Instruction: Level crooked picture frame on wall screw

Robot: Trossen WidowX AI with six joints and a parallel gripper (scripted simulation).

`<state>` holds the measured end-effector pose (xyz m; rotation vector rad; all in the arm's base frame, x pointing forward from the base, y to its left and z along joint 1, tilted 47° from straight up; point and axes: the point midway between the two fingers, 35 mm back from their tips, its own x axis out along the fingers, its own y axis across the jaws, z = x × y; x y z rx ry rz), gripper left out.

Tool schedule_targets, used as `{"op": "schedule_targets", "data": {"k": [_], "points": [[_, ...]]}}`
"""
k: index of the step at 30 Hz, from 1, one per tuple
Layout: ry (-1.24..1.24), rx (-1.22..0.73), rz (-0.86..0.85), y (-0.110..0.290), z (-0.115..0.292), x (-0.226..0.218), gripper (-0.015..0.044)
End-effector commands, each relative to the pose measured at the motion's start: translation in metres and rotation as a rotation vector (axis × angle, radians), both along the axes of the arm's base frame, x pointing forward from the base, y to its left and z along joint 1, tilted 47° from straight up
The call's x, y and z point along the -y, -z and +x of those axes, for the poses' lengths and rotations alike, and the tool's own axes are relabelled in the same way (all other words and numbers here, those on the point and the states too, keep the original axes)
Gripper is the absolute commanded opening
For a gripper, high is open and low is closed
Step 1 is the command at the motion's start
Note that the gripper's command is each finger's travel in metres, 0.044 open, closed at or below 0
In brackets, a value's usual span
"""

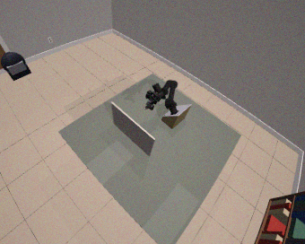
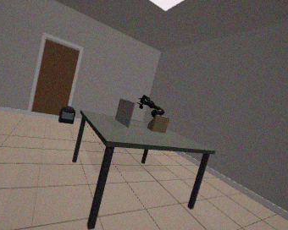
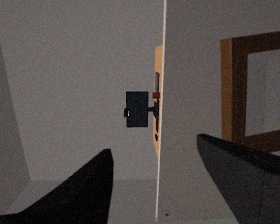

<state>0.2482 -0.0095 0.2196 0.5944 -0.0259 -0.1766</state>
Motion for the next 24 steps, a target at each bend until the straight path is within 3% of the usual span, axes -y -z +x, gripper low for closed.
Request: {"op": "schedule_targets", "data": {"k": [1,8,24], "points": [[0.005,-0.002,-0.002,0.011,-0.001,0.011,0.026],[0.003,0.0,-0.007,0.039,-0.011,0.04,0.026],[0.003,0.0,-0.007,0.04,-0.011,0.041,0.026]]}}
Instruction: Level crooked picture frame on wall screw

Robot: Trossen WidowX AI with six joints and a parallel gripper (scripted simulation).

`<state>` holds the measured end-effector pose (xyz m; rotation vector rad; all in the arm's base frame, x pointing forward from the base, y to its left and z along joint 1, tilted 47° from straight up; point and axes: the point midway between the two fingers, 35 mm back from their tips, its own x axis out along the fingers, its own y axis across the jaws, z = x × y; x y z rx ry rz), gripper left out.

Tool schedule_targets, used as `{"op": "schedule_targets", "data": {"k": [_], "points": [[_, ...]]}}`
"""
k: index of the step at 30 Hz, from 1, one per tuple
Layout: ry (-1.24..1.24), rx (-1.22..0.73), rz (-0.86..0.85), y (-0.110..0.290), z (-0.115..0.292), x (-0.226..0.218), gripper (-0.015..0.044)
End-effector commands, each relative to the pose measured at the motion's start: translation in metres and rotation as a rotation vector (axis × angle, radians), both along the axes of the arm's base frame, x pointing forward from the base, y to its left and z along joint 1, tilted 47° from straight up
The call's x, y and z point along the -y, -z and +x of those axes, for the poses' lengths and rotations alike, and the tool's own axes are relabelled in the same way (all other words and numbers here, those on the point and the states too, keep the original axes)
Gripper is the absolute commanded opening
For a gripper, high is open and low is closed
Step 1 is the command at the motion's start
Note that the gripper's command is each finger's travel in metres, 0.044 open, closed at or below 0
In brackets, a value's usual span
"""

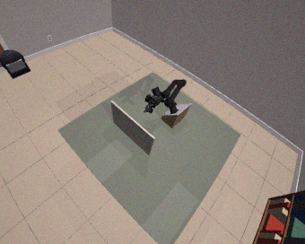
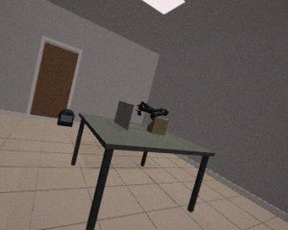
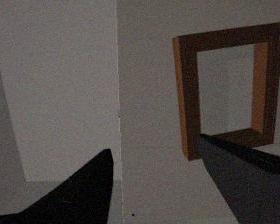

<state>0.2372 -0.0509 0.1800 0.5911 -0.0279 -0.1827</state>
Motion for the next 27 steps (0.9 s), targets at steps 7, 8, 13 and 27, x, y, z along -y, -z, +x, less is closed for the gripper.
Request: {"op": "schedule_targets", "data": {"k": [7,8,13,27], "points": [[-0.003,0.001,-0.004,0.0,0.006,0.003,0.026],[-0.003,0.001,-0.004,0.0,0.009,0.004,0.026],[-0.003,0.002,-0.005,0.002,0.026,0.015,0.026],[-0.003,0.003,-0.007,0.034,0.066,0.051,0.026]]}}
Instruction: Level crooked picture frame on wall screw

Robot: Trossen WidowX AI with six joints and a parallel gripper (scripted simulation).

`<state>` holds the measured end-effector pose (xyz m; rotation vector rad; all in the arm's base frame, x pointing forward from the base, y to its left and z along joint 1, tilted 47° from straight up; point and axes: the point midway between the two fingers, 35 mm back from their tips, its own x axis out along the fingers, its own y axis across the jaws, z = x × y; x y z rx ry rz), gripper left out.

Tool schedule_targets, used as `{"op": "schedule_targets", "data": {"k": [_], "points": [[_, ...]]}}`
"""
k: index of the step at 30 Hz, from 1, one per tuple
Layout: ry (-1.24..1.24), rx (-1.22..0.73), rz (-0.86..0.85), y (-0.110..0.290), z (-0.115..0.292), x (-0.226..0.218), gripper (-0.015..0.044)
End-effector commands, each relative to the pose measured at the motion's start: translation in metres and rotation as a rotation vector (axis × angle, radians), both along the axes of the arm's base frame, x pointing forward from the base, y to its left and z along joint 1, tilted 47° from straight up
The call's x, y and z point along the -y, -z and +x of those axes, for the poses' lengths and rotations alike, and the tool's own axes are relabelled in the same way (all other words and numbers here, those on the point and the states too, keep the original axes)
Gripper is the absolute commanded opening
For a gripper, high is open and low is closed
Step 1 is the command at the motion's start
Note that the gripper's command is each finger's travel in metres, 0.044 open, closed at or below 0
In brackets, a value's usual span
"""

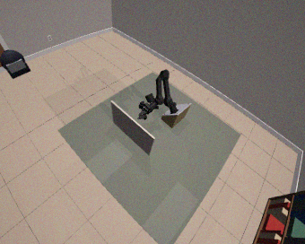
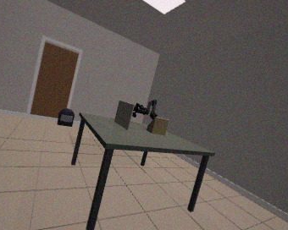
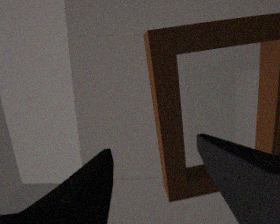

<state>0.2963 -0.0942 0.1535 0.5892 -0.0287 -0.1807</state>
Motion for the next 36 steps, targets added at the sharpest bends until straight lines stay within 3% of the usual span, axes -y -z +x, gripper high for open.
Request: {"op": "schedule_targets", "data": {"k": [1,36], "points": [[-0.002,0.002,-0.005,0.012,0.009,0.01,0.026],[-0.002,0.003,-0.006,0.017,0.041,0.02,0.026]]}}
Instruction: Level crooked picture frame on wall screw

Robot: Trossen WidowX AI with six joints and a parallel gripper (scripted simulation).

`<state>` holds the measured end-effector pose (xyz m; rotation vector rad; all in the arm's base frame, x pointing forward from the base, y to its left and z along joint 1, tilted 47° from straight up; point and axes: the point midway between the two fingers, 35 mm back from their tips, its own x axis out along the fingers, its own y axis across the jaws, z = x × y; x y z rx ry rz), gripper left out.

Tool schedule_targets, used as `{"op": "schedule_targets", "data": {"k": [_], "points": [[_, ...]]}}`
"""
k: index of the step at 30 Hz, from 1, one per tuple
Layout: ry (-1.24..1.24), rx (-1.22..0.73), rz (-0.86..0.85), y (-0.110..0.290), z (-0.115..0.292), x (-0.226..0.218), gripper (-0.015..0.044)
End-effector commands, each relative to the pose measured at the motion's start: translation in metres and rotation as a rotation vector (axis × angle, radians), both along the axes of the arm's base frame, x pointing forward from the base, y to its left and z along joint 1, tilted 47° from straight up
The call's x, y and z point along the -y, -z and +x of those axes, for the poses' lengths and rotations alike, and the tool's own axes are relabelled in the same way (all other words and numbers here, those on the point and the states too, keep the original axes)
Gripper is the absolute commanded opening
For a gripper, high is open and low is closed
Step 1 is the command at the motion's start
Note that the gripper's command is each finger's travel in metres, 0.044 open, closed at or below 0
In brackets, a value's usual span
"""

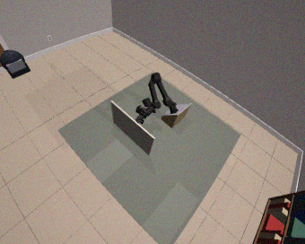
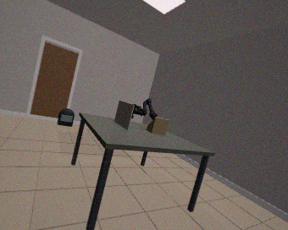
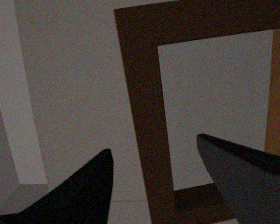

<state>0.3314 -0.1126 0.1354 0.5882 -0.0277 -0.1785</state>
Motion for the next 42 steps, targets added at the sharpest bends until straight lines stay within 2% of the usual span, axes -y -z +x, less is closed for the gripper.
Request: {"op": "schedule_targets", "data": {"k": [1,42], "points": [[0.001,0.004,-0.005,-0.0009,0.0077,0.0014,0.026],[0.001,0.004,-0.005,-0.0007,0.0152,0.0027,0.026]]}}
